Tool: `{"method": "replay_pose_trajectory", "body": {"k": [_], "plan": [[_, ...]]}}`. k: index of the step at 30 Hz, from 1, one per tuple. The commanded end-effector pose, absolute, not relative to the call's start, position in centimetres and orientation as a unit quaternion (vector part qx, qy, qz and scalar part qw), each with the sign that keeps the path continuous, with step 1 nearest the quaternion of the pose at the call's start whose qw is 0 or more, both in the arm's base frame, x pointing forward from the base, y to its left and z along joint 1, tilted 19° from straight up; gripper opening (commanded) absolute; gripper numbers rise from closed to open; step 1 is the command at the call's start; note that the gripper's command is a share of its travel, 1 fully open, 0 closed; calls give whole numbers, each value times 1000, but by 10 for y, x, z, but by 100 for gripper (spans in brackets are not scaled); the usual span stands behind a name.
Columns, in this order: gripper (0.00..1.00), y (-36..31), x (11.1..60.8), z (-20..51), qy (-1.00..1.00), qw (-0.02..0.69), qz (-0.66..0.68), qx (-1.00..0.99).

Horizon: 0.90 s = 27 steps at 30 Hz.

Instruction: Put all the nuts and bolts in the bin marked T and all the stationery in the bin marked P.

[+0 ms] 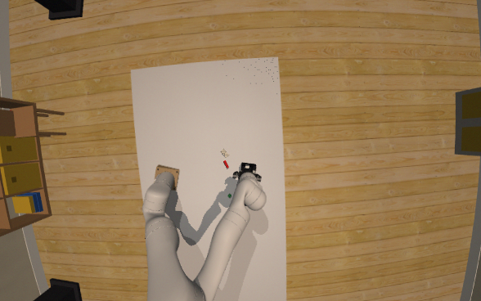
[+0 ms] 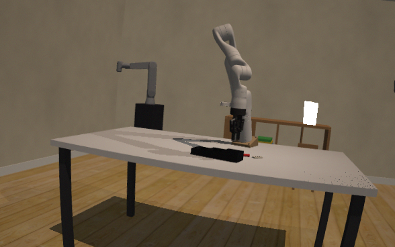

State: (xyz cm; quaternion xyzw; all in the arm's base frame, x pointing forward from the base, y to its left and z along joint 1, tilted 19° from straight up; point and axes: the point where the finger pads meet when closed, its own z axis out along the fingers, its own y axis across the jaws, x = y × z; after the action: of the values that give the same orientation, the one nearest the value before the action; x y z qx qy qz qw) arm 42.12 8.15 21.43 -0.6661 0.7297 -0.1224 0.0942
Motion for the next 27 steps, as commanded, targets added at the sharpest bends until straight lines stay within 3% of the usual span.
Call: {"method": "replay_pose_trajectory", "body": {"k": [1, 27], "plan": [[100, 80, 421, 234, 729, 99, -128, -665], [100, 85, 393, 317, 729, 99, -128, -665]]}}
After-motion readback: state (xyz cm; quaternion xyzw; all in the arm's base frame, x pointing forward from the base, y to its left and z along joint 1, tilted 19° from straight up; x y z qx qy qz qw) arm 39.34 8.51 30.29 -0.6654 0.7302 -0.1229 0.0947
